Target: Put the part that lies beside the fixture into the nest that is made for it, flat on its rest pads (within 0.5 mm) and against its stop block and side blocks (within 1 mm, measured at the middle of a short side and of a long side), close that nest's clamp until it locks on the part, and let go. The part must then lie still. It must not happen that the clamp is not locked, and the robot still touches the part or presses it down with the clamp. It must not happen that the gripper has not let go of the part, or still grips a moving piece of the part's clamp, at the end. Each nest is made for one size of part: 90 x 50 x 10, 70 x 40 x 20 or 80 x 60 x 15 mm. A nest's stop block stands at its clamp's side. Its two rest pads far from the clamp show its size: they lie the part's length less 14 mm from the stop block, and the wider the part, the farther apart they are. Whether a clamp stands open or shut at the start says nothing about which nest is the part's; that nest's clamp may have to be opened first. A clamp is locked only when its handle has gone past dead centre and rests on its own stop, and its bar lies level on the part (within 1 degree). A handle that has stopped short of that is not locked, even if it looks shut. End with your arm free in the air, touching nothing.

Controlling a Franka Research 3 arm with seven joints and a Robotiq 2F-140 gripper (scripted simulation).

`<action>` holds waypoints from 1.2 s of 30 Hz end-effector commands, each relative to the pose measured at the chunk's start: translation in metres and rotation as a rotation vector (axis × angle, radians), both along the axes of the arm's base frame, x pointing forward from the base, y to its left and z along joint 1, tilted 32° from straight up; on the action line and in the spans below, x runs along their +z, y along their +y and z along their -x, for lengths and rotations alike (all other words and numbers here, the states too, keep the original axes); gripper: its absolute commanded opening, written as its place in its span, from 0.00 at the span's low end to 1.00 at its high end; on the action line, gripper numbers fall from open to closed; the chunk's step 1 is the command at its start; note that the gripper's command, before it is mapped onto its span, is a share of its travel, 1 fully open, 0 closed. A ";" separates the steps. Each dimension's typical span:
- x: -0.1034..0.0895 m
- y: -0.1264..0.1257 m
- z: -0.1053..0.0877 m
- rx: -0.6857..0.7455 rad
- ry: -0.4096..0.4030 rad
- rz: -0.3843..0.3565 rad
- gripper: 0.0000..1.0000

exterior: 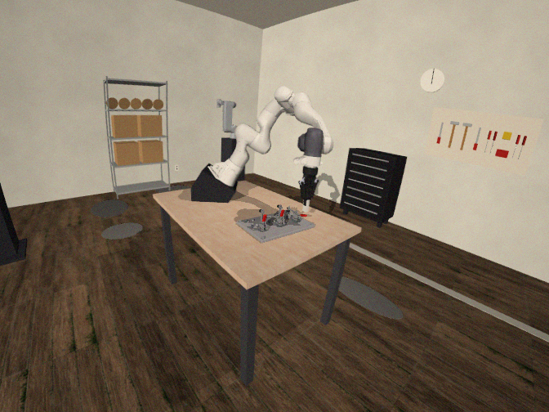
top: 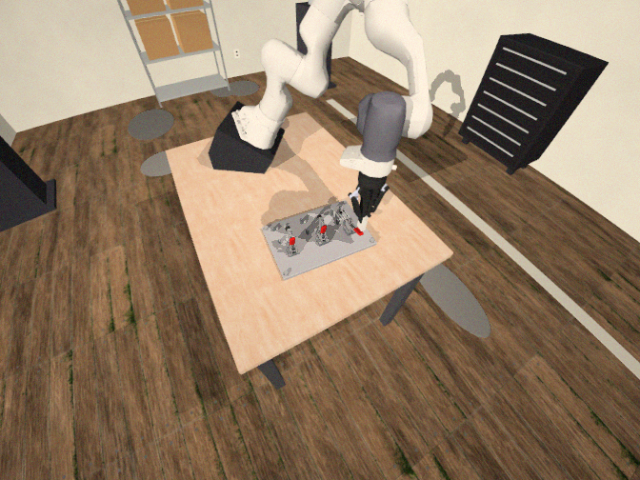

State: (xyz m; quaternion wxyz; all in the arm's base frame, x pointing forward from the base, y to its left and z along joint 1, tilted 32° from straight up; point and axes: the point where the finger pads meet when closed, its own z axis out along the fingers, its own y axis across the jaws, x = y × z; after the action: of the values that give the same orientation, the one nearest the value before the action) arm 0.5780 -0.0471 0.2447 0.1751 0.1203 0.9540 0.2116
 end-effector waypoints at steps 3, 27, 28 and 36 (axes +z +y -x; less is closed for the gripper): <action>-0.001 -0.001 0.001 -0.001 0.002 0.001 0.00; -0.011 0.002 -0.003 -0.001 0.002 0.001 0.00; -0.011 0.002 -0.003 -0.001 0.002 0.001 0.00; -0.012 0.002 -0.003 -0.001 0.002 0.001 0.00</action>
State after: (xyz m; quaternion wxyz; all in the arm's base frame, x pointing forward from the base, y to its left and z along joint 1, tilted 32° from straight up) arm 0.5807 -0.0473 0.2344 0.1745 0.1231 0.9540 0.2102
